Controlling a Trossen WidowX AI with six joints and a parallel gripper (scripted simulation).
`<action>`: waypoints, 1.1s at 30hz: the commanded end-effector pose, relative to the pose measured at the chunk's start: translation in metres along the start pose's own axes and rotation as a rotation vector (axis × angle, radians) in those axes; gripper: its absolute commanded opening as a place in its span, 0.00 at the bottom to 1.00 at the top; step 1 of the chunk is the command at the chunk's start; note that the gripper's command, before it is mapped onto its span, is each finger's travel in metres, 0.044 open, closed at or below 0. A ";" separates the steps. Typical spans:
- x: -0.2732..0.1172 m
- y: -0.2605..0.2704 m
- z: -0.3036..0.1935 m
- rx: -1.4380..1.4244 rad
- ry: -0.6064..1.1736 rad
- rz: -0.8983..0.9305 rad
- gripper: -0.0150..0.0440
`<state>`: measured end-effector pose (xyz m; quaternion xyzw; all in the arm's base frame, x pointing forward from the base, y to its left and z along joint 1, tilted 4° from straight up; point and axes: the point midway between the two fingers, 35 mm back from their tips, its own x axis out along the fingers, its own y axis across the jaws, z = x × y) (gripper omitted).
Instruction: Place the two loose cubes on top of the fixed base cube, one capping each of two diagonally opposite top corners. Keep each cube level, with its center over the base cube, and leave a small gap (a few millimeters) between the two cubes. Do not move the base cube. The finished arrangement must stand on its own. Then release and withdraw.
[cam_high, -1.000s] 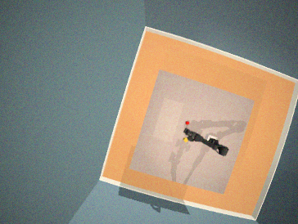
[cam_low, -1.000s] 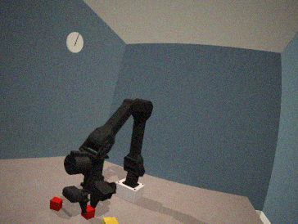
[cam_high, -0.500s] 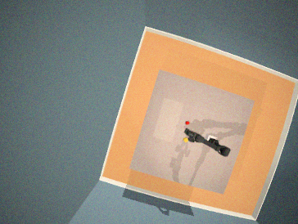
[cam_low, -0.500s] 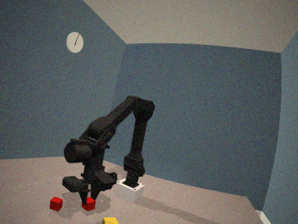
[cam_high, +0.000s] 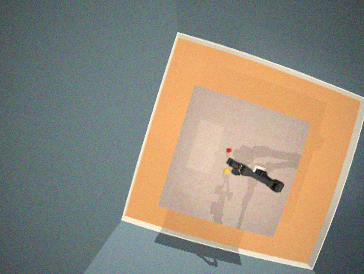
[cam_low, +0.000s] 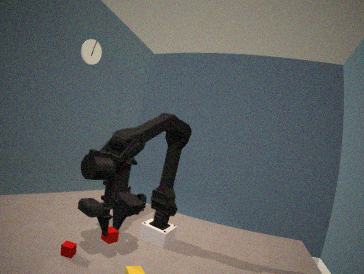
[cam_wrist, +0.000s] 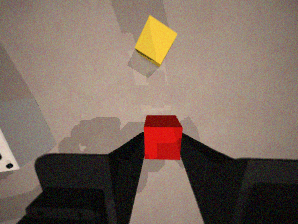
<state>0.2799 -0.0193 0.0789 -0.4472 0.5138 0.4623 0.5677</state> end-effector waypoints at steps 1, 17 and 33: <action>-0.015 0.000 0.001 -0.005 -0.004 -0.006 0.43; -0.023 0.001 0.012 0.249 -0.004 -0.004 0.43; -0.017 0.001 0.033 0.727 -0.004 -0.001 0.43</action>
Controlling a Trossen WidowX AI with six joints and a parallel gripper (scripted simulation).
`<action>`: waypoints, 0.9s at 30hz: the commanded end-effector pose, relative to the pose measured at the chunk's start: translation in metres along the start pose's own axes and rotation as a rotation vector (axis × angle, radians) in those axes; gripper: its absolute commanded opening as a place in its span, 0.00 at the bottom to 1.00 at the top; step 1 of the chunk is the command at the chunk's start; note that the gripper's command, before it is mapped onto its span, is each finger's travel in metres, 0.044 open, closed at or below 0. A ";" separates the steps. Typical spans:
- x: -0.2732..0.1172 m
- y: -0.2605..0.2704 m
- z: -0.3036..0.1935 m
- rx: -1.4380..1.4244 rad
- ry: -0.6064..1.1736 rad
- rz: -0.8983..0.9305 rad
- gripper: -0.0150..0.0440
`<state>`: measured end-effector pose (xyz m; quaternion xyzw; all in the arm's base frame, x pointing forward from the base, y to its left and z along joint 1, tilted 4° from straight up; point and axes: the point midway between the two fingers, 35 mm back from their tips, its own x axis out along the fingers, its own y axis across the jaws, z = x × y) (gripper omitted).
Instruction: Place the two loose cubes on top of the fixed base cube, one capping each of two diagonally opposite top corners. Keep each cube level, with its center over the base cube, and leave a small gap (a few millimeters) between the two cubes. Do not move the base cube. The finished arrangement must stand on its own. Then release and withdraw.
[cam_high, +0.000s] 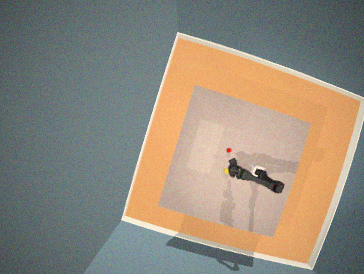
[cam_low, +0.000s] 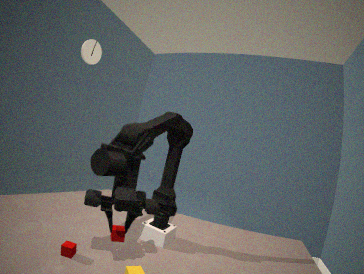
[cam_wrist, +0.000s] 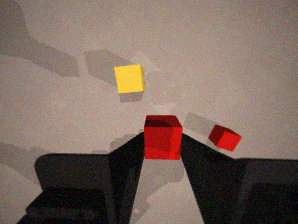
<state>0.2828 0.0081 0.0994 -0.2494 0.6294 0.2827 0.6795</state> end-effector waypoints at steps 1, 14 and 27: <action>0.002 0.003 0.005 0.130 0.002 -0.001 0.43; 0.007 0.014 0.019 0.519 0.003 -0.001 0.43; 0.012 0.026 0.032 0.911 0.003 0.000 0.43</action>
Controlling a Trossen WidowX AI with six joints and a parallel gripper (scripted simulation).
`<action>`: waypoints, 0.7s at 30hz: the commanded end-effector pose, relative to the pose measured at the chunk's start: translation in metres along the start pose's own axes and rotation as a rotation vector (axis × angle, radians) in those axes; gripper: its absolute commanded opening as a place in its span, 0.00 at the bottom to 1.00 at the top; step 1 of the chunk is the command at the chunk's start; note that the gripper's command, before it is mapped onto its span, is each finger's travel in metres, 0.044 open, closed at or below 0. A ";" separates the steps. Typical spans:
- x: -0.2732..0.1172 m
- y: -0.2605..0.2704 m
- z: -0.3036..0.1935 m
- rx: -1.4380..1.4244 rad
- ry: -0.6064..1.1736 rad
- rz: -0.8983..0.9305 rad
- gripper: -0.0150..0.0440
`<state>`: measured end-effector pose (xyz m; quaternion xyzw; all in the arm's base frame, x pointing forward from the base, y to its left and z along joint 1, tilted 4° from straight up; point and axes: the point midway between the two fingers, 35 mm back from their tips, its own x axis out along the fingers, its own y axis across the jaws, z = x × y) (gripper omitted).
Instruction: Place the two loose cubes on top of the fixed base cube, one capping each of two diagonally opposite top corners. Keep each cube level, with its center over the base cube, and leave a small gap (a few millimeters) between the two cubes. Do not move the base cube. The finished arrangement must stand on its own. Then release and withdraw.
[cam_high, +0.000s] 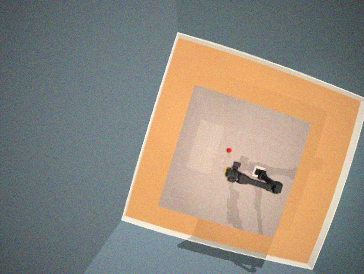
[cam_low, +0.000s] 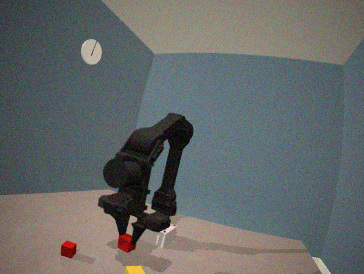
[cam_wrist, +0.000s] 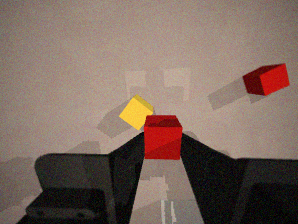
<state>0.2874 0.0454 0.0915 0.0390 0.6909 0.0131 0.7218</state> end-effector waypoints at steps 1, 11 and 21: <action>0.002 0.005 0.001 0.132 -0.001 -0.003 0.43; 0.006 0.018 0.001 0.439 -0.002 -0.001 0.43; 0.009 0.030 0.001 0.745 -0.003 0.001 0.43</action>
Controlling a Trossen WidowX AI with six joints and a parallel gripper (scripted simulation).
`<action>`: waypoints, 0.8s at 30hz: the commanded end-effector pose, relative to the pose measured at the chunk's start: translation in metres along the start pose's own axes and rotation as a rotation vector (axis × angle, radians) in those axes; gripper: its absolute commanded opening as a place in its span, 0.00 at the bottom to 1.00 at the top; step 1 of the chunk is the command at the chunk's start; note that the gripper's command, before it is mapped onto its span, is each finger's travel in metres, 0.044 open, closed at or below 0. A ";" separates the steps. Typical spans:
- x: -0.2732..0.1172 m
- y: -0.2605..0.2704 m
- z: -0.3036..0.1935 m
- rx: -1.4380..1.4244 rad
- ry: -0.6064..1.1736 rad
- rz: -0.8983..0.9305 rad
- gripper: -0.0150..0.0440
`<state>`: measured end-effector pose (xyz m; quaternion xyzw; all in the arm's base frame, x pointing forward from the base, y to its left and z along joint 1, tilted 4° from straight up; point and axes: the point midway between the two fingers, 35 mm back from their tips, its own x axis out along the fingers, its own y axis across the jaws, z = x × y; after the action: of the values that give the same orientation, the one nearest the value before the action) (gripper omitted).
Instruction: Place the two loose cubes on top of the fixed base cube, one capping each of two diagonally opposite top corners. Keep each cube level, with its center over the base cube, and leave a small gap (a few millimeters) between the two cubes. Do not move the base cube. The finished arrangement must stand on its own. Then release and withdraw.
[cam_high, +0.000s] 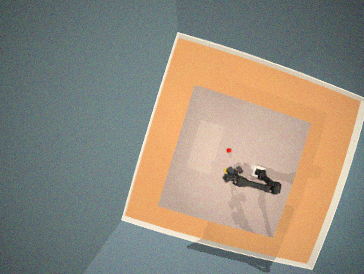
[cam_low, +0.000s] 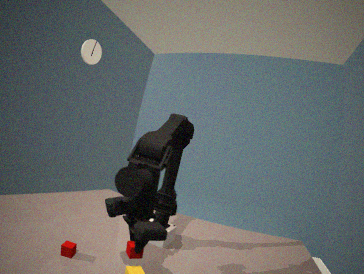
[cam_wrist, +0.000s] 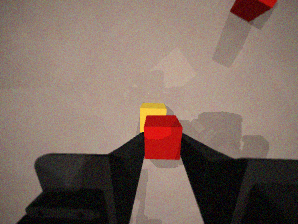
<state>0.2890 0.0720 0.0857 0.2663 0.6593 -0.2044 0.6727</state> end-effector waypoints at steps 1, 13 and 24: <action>0.002 0.004 -0.003 0.133 -0.003 -0.002 0.43; 0.006 0.016 -0.012 0.503 -0.002 0.002 0.43; 0.010 0.025 -0.022 0.837 0.001 0.006 0.43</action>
<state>0.2882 0.1022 0.0792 0.4933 0.5417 -0.4260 0.5307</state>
